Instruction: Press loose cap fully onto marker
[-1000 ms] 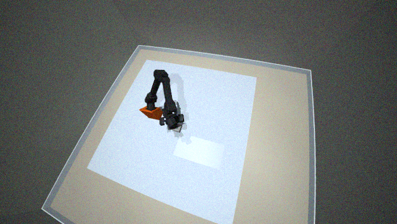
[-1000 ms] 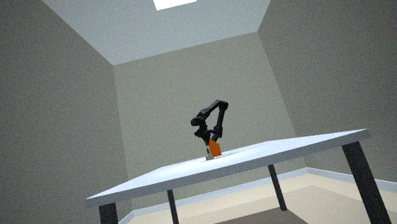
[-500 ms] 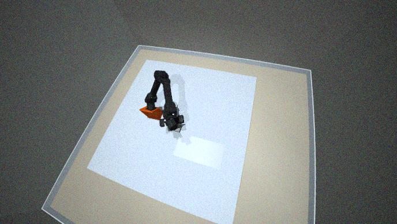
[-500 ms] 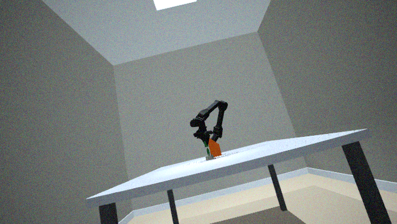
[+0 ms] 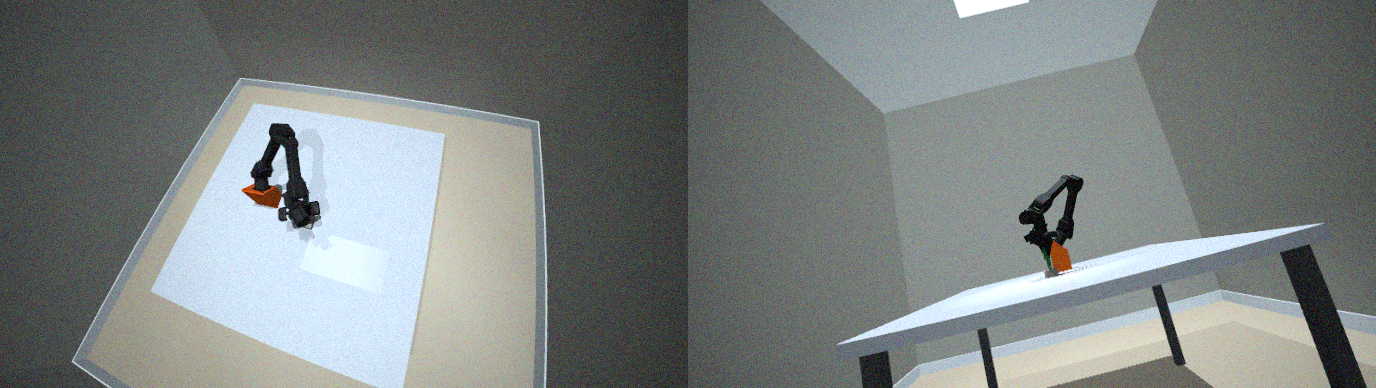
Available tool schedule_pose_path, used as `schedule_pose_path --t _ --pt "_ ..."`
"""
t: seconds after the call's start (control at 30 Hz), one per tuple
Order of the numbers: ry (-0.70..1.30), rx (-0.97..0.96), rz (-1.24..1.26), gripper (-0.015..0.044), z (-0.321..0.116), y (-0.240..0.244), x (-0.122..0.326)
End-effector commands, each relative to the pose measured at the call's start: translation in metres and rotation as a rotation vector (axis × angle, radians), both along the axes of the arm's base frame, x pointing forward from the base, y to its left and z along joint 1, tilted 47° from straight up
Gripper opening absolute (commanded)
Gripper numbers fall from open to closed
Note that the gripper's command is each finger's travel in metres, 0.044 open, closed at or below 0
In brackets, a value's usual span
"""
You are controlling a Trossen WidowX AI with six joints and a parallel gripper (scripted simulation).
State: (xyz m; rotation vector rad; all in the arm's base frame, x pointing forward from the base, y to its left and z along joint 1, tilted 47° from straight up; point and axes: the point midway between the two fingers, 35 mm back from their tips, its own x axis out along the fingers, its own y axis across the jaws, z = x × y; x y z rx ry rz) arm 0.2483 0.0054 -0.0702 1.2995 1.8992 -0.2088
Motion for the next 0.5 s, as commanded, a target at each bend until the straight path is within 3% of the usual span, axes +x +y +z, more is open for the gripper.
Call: schedule_pose_path --t 0.0,0.47 --pt "0.001 0.005 -0.003 0.0 -0.005 0.006 -0.001" --pt "0.001 0.008 -0.003 0.0 -0.017 0.02 -0.005"
